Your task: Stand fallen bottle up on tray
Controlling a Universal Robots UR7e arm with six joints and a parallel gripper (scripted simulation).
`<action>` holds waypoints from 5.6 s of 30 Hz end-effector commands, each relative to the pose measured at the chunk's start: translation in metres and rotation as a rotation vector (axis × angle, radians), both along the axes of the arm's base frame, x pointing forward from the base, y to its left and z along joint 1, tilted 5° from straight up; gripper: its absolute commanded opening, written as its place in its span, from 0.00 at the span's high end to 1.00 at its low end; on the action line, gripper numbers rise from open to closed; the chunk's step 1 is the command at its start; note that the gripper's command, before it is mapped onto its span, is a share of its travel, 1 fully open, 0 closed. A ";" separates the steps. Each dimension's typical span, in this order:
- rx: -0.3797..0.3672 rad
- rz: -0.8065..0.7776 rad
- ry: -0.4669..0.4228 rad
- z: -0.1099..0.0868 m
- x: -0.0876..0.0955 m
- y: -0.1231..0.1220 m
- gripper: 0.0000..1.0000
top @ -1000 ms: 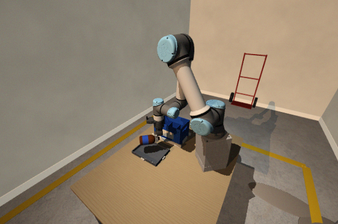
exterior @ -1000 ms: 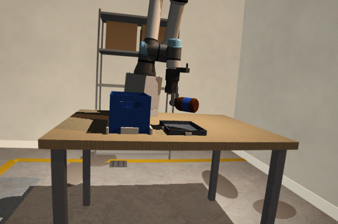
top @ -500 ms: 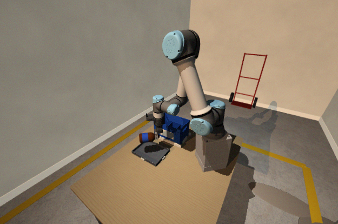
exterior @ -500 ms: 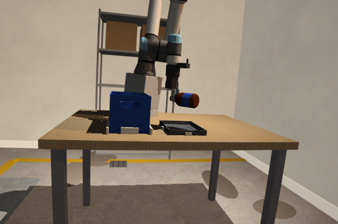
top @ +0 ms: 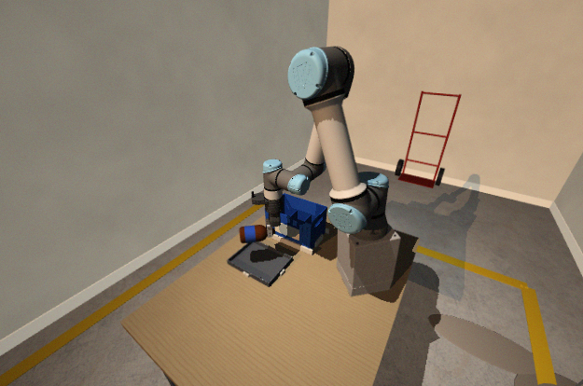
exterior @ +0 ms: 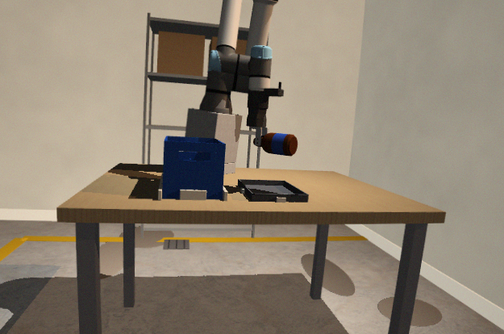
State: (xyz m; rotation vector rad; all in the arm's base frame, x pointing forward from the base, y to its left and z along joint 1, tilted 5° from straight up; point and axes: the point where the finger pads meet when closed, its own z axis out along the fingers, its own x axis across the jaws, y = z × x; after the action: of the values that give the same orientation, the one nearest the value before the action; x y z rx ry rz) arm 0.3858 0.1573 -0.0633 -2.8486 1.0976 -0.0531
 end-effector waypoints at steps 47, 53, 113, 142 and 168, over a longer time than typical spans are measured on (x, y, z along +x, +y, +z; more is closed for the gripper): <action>0.000 0.000 -0.001 0.023 -0.001 -0.002 1.00; 0.000 0.000 -0.001 0.023 -0.001 -0.002 1.00; -0.017 0.260 -0.019 0.023 -0.001 -0.002 1.00; -0.017 0.261 -0.019 0.023 -0.001 -0.002 1.00; -0.027 0.423 -0.031 0.023 -0.001 -0.001 1.00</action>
State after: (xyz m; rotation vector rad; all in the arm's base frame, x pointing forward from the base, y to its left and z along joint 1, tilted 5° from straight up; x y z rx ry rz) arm 0.3843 0.1558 -0.0409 -3.0092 0.5617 -0.0769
